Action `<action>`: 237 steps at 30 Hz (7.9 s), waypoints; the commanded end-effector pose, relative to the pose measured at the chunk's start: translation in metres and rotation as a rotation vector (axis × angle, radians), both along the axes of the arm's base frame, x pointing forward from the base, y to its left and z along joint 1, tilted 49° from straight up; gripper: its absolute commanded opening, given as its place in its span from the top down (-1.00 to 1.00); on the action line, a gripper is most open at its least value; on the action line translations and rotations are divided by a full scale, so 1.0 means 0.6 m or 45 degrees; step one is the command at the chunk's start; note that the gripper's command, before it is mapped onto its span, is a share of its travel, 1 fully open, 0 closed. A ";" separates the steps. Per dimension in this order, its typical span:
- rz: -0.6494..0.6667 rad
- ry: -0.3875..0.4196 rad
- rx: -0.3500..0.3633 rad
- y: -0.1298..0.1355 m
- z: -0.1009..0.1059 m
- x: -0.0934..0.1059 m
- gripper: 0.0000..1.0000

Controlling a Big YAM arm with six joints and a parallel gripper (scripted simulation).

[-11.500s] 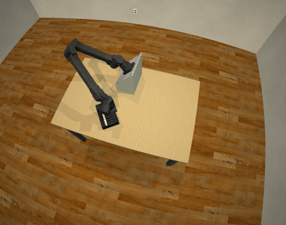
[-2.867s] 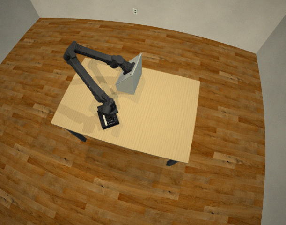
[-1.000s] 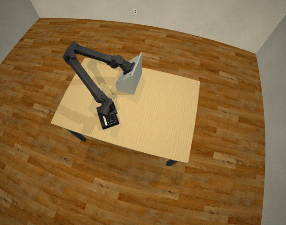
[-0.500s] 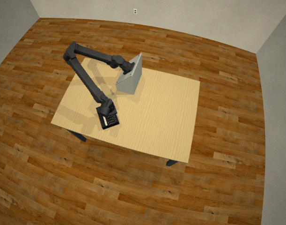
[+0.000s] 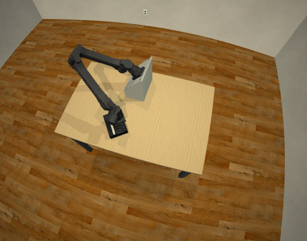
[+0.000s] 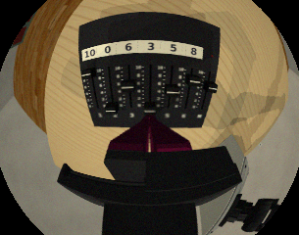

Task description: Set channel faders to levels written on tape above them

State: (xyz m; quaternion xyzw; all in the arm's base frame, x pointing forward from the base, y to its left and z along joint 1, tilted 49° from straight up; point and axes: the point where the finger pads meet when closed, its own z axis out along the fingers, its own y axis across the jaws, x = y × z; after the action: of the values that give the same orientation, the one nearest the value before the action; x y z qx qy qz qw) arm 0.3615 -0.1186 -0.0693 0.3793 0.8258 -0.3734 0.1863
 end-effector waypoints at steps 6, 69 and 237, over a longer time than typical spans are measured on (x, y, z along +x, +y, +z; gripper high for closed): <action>-0.017 -0.064 -0.006 -0.012 0.028 0.032 1.00; -0.013 -0.060 -0.007 -0.017 0.035 0.038 1.00; -0.019 -0.054 0.005 0.156 0.164 0.020 -1.00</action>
State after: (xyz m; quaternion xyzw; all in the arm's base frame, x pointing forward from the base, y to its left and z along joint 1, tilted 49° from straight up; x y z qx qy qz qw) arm 0.3680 -0.0268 0.0244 0.3832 0.8231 -0.3726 0.1917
